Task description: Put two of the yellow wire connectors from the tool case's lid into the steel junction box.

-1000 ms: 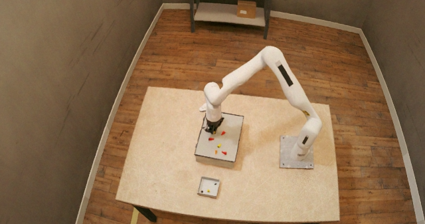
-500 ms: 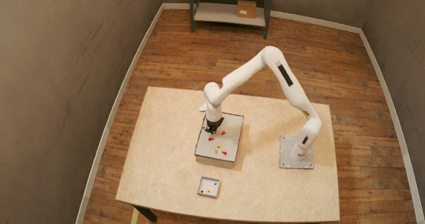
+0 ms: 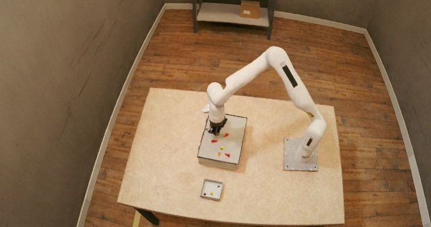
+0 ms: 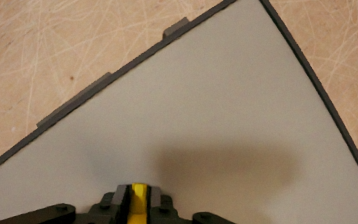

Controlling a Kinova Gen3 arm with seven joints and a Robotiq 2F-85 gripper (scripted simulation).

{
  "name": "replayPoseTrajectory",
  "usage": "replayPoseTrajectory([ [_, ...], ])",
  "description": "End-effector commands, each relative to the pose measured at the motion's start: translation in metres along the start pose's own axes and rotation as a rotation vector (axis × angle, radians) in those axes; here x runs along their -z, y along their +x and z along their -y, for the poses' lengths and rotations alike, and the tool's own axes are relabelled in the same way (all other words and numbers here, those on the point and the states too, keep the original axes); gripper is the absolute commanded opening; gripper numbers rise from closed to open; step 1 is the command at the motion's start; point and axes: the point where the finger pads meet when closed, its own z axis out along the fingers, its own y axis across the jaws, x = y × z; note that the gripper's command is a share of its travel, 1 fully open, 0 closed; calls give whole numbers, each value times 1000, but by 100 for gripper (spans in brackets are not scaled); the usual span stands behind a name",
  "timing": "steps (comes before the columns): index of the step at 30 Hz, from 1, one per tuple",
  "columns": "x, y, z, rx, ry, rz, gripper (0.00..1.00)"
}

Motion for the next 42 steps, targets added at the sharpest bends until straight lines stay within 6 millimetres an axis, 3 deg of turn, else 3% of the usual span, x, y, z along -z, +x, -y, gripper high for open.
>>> replayPoseTrajectory([
  [1, 10, 2, 1, -2, 4, -8, 18],
  [16, 63, 2, 1, -2, 4, -8, 18],
  [36, 65, 0, 2, -2, 4, -8, 18],
  [42, 65, -10, 13, -2, 4, -8, 18],
])
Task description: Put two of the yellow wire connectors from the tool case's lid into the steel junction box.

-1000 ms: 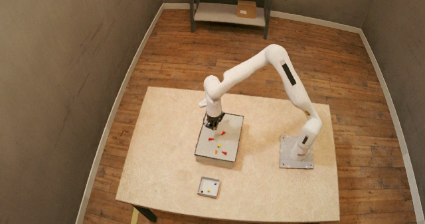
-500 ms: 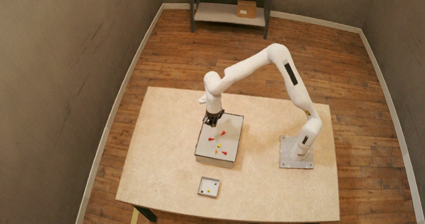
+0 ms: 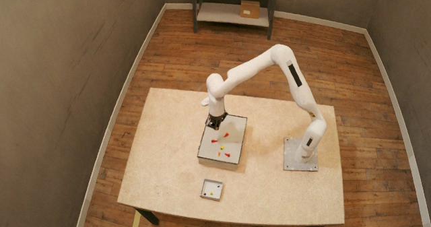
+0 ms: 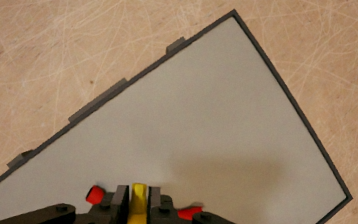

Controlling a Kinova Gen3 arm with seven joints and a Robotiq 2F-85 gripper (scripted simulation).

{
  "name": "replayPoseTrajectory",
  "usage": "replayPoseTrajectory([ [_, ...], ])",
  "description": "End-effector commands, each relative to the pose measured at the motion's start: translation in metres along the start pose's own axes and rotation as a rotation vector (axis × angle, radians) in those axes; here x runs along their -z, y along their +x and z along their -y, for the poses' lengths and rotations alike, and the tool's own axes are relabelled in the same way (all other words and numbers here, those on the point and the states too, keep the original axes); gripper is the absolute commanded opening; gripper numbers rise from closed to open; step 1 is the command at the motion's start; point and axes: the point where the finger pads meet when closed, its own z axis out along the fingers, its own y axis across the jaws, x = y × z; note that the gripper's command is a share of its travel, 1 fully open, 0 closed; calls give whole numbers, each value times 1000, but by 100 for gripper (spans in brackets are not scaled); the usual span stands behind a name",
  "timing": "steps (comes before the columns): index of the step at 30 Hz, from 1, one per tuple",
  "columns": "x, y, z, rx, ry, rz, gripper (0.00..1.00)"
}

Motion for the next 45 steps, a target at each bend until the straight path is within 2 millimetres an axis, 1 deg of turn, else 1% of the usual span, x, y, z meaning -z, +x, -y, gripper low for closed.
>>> replayPoseTrajectory([
  [1, 1, -9, 10, 8, 1, -2, 18],
  [5, 1, -24, 26, 8, 1, -2, 18],
  [9, 1, -44, 46, 8, 1, -2, 18],
  [11, 1, -44, 46, 8, 1, -2, 18],
  [26, 1, -136, 141, 8, 1, -2, 18],
  [28, 1, -136, 141, 8, 1, -2, 18],
  [33, 1, -161, 167, 8, 1, -2, 18],
  [38, 1, -180, 186, 8, 1, -2, 18],
  [42, 1, -189, 195, 8, 1, -2, 18],
  [45, 1, -190, 197, 8, 1, -2, 18],
])
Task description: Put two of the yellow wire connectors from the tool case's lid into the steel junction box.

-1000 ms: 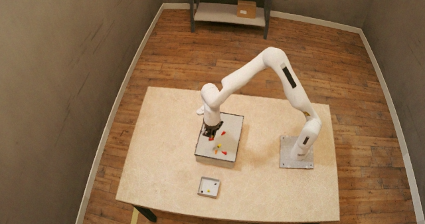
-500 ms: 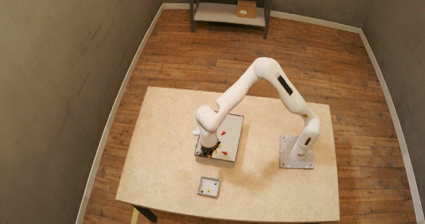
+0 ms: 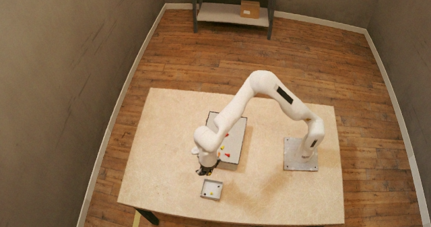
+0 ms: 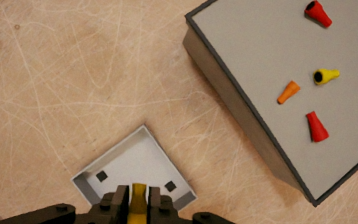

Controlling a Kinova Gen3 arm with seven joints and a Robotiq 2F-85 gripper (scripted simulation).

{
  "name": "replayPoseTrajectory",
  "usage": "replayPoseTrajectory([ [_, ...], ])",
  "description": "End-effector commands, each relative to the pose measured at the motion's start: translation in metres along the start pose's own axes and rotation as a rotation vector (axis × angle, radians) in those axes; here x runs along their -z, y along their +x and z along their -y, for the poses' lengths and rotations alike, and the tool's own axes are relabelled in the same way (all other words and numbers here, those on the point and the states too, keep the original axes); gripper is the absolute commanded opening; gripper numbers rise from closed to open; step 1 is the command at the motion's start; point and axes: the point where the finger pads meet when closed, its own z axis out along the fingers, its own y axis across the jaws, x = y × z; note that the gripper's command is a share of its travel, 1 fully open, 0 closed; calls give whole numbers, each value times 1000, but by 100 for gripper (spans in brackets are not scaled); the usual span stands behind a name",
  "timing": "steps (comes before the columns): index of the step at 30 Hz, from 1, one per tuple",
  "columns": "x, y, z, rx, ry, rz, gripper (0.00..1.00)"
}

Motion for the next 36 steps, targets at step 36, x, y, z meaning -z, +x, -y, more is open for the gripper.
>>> replayPoseTrajectory([
  [36, -94, -14, 11, 16, -1, 4, 18],
])
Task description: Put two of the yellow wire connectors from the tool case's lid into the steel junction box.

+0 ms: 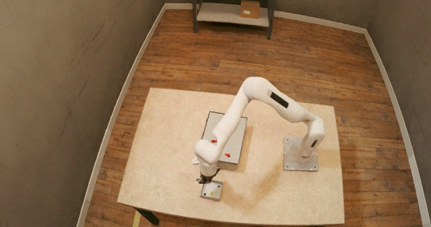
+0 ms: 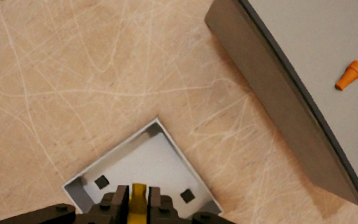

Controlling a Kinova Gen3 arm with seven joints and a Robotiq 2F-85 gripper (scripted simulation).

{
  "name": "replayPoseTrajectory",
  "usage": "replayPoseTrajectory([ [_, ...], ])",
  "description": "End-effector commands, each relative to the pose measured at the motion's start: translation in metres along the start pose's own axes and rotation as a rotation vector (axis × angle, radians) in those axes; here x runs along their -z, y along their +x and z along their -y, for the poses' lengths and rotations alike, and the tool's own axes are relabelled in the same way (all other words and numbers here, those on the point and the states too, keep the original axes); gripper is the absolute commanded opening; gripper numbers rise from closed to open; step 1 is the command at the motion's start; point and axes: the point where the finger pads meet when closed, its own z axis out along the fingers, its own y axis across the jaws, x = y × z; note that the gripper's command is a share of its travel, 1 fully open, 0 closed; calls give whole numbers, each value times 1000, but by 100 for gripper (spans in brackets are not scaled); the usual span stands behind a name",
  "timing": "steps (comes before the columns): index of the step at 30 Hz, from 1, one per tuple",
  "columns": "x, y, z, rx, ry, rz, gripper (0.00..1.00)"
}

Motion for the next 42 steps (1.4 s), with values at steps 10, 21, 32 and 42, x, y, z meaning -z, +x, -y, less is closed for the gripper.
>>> replayPoseTrajectory([
  [10, -88, -3, -1, 3, -8, 7, 18],
  [21, -91, -3, -1, 3, -8, 7, 18],
  [32, -91, -3, -1, 3, -8, 7, 36],
  [42, -91, -3, -1, 3, -8, 7, 36],
])
